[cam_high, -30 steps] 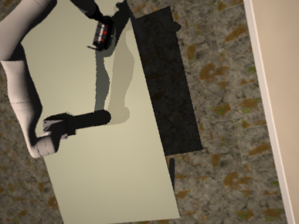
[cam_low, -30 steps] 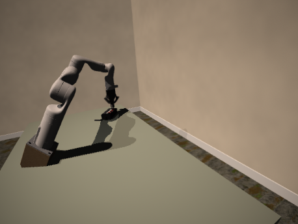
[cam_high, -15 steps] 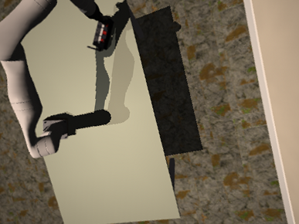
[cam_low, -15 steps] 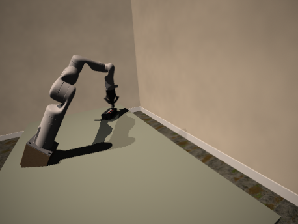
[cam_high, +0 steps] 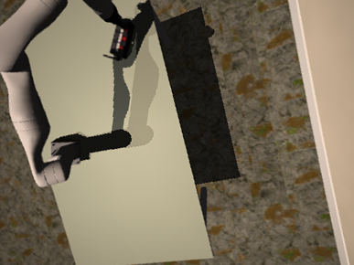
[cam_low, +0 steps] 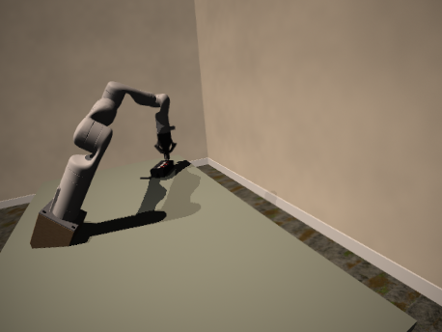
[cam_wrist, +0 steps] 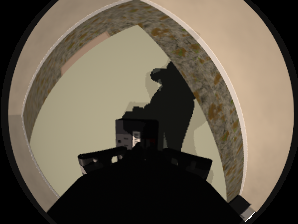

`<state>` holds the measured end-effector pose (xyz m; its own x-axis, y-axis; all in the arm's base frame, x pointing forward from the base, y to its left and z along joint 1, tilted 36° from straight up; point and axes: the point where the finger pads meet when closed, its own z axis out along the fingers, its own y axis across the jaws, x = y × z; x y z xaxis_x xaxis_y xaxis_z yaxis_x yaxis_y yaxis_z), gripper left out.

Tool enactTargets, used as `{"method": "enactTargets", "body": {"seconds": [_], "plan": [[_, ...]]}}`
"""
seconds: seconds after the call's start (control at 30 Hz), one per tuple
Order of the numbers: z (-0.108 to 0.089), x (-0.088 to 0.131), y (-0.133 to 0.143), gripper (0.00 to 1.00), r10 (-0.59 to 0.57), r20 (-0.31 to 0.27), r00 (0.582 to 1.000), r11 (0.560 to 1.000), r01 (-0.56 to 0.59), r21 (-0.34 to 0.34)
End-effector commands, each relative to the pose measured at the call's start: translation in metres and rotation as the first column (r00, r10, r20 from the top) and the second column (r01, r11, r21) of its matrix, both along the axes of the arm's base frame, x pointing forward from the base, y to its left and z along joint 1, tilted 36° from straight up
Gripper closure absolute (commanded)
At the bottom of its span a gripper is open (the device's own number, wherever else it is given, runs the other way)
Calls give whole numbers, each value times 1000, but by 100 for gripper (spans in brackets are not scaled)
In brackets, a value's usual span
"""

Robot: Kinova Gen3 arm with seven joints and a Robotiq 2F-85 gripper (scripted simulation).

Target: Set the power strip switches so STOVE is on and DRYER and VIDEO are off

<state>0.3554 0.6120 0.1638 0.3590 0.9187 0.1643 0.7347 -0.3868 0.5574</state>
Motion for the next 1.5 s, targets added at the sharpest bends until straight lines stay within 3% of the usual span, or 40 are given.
{"method": "enactTargets", "body": {"seconds": [0.0,1.47], "plan": [[1,-1,1,100,1,1,1000,1000,-1,2],[-5,4,0,100,1,1,1000,1000,-1,2]]}}
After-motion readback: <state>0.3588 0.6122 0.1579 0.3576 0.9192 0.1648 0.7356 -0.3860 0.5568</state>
